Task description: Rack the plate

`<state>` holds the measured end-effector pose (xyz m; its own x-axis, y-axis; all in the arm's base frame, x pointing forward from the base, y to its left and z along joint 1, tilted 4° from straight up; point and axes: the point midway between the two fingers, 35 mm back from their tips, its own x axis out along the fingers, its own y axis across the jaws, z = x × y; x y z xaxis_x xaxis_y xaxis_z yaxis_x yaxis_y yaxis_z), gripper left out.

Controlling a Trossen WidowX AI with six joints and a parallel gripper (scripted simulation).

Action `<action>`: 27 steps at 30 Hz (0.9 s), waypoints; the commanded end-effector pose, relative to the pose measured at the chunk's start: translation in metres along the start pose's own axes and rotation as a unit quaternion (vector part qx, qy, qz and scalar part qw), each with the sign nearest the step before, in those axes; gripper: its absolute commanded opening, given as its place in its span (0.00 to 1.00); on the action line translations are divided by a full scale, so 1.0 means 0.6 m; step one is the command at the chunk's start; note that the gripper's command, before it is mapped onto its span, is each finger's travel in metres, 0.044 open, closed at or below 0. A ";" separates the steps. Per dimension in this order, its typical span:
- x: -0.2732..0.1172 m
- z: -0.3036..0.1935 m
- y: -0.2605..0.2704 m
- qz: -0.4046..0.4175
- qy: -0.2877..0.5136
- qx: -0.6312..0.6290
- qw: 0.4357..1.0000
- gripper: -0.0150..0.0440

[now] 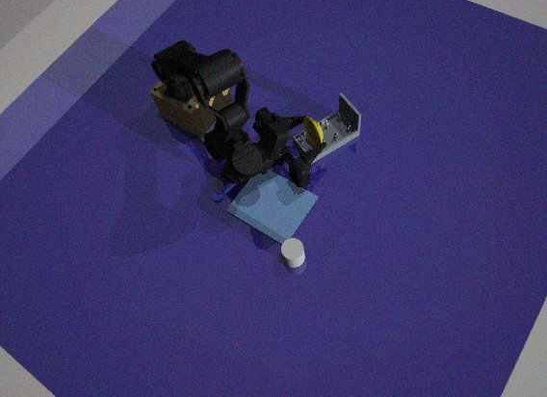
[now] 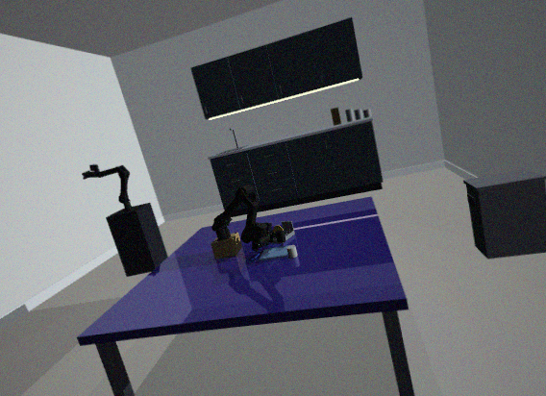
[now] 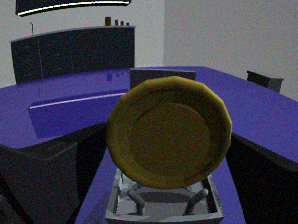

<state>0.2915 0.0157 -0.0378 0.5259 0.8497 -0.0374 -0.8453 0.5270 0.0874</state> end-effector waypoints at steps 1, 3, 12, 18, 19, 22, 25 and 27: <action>0.000 0.002 0.000 0.000 0.000 0.000 1.000 0.25; 0.000 0.002 0.000 0.000 0.000 0.000 1.000 0.25; 0.000 0.001 0.000 0.000 0.000 -0.001 1.000 0.52; 0.000 0.001 0.000 0.000 0.000 -0.001 1.000 0.79; 0.000 0.001 0.000 0.000 0.000 -0.001 1.000 0.83; 0.000 0.001 0.000 0.000 0.000 -0.001 1.000 0.93; 0.000 0.001 0.000 0.000 0.000 -0.001 1.000 0.93; 0.000 0.001 0.000 0.000 0.000 -0.001 1.000 0.93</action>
<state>0.2916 0.0157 -0.0373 0.5260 0.8497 -0.0373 -0.8454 0.5271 0.0859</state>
